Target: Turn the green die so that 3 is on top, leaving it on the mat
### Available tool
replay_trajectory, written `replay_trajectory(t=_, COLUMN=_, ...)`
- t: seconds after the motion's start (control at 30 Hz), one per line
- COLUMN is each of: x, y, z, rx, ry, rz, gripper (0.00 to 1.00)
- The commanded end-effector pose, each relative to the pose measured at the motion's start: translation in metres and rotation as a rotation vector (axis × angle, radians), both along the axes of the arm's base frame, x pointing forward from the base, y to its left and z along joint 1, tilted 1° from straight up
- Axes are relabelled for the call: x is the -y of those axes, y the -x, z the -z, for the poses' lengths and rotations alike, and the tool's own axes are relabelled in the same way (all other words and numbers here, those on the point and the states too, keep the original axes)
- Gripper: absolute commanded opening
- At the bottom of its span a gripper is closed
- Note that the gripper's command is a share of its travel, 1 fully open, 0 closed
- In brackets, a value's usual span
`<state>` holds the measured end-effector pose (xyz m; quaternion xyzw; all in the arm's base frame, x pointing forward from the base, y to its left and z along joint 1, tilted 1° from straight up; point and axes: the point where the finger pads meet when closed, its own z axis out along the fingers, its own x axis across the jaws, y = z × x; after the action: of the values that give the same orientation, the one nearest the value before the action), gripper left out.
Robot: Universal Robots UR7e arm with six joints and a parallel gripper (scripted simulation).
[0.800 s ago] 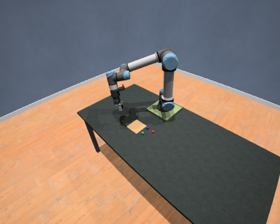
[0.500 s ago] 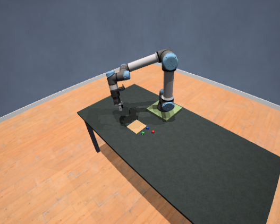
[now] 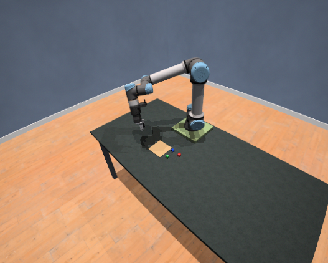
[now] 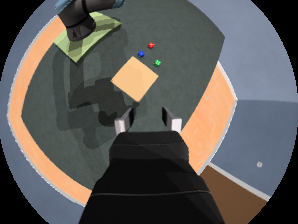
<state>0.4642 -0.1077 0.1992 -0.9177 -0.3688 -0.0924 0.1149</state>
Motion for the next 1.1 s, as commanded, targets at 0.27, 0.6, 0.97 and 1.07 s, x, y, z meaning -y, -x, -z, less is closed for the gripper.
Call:
replay_trajectory(t=0.27, x=-0.096, y=0.047, z=0.024, rx=-0.055, ry=0.117, rz=-0.035, gripper=1.0)
replay_trajectory(t=0.6, x=-0.176, y=0.118, z=0.058, rx=-0.063, ry=0.258, rz=-0.058, gripper=1.0)
replay_trajectory(t=0.97, x=-0.187, y=0.133, z=0.064, rx=-0.057, ry=0.283, rz=-0.06, gripper=1.0)
replay_trajectory(t=1.07, x=-0.187, y=0.133, z=0.064, rx=-0.057, ry=0.283, rz=-0.06, gripper=1.0)
